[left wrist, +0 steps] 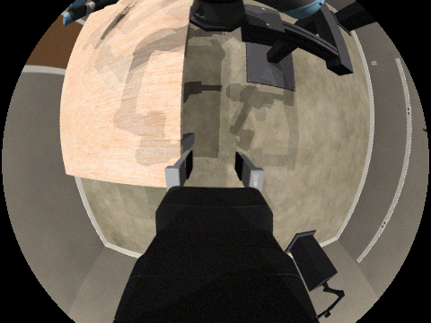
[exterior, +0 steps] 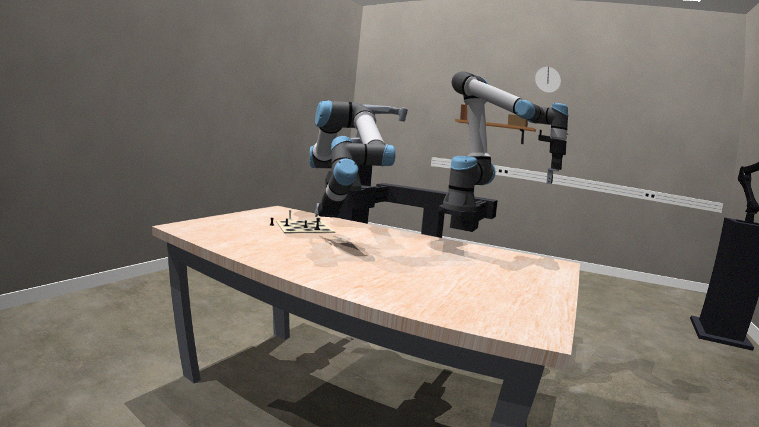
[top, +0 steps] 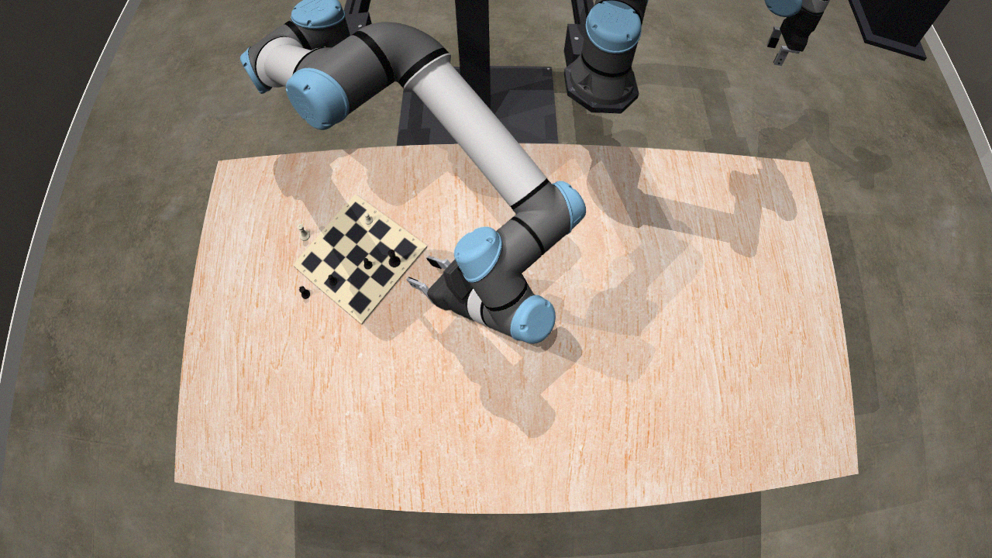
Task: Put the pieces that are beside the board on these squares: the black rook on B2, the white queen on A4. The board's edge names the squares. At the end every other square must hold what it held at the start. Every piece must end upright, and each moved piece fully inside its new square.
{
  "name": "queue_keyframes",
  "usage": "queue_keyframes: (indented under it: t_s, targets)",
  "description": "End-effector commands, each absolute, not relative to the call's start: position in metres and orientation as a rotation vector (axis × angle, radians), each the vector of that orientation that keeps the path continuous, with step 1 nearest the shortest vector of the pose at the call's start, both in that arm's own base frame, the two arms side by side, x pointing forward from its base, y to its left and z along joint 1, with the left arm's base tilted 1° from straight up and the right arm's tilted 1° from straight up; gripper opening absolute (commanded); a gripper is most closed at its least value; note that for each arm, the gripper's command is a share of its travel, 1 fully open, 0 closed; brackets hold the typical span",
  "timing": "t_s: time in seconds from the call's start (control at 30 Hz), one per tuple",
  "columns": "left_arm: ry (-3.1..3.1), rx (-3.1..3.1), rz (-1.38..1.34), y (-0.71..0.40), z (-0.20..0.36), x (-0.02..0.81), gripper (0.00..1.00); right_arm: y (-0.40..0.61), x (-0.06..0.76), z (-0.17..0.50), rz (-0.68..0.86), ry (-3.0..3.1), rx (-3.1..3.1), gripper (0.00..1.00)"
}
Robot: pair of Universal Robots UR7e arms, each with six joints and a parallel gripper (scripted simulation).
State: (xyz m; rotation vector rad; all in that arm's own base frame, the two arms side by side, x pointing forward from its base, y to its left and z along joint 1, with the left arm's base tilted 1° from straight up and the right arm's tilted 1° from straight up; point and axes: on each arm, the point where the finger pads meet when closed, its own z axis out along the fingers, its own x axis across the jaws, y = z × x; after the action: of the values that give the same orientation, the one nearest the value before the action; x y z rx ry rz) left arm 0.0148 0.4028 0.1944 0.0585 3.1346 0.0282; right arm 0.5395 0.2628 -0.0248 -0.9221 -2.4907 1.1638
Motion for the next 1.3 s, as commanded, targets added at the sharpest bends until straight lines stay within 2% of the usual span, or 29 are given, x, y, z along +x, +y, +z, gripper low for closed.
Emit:
queue_keyframes:
  t_s: [0.0,0.7,1.07,1.27]
  targets:
    - [3.134,0.058,0.030,0.403,0.195,0.015,1.00,0.263,0.539,0.002,1.162,-2.492,-0.923,1.00]
    - [3.134,0.058,0.030,0.403,0.195,0.015,1.00,0.257,0.541,0.013,1.136,-2.496,-0.963,1.00]
    - [3.134,0.058,0.030,0.403,0.195,0.015,1.00,0.223,0.554,0.012,0.998,-2.501,-1.169,1.00]
    - [3.134,0.058,0.030,0.403,0.195,0.015,1.00,0.184,0.565,0.013,0.838,-2.483,-1.398,1.00]
